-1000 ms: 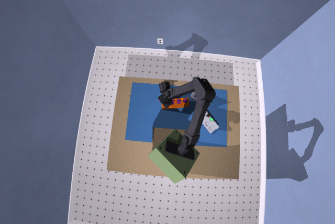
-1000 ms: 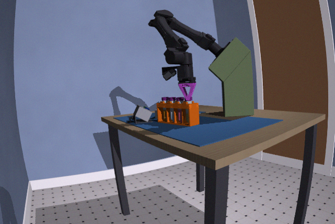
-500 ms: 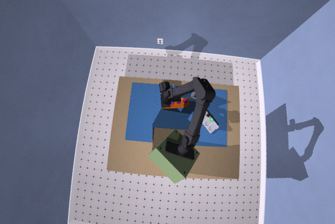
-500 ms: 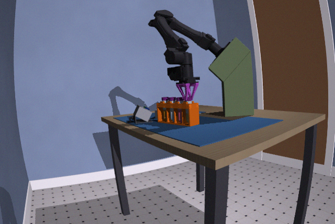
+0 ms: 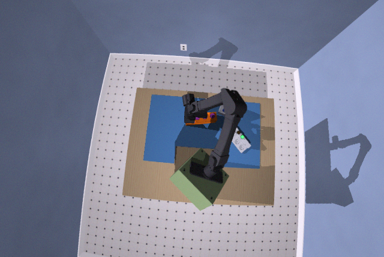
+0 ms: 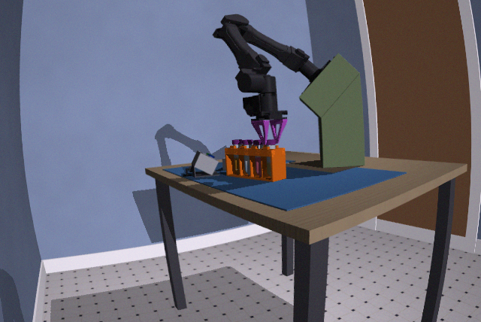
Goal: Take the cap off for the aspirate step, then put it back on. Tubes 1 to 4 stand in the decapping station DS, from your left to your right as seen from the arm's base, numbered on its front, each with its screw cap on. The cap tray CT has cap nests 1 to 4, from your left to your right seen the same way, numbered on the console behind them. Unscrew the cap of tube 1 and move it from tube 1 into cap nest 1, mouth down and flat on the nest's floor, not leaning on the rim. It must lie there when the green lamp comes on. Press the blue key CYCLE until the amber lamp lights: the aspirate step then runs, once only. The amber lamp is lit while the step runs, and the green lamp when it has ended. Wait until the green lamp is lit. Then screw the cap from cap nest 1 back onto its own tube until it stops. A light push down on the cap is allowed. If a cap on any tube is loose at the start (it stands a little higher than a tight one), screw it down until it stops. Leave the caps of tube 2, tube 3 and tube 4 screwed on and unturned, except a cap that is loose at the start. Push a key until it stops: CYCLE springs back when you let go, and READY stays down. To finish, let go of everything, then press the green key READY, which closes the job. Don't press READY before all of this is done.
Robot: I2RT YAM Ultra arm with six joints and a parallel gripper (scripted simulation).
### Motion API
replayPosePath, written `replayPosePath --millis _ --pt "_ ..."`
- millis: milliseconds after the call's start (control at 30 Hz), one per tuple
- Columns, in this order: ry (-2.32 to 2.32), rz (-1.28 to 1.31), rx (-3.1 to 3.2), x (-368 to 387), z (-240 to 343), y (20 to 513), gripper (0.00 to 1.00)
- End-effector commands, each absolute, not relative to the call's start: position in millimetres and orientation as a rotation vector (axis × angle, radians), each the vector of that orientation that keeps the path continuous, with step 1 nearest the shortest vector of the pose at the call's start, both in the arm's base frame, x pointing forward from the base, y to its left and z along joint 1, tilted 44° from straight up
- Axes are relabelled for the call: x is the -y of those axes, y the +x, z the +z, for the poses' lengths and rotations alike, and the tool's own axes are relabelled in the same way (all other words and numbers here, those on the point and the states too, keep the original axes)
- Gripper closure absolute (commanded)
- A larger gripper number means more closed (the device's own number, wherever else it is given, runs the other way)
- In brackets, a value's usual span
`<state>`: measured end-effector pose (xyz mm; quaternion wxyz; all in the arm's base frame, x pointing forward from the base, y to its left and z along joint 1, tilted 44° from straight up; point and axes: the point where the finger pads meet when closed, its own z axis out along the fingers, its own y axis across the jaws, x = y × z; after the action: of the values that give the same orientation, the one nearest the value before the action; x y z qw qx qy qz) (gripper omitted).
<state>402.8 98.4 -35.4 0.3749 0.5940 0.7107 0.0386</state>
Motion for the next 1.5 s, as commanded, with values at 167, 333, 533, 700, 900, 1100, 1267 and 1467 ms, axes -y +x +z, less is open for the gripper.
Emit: replayPosePath --millis 167,333,533,700,900,1100,1267,1467 --pt "1.281 -0.008 -1.987 -101.8 -32.1 404.1 0.51" --pt "1.025 -0.128 -2.135 -101.8 -32.1 404.1 0.51" --pt "0.662 -0.287 -2.289 -101.9 -32.1 404.1 0.51" --pt "0.375 -0.404 -2.373 -101.9 -32.0 404.2 0.51" --pt "0.075 -0.519 -2.427 -101.9 -31.8 404.4 0.51" --pt "-0.319 -0.66 -2.452 -102.0 -31.4 405.0 0.51" --pt "-0.629 -0.762 -2.434 -102.1 -31.1 405.4 0.51" --pt "-0.859 -0.833 -2.399 -102.1 -31.2 405.4 0.51"
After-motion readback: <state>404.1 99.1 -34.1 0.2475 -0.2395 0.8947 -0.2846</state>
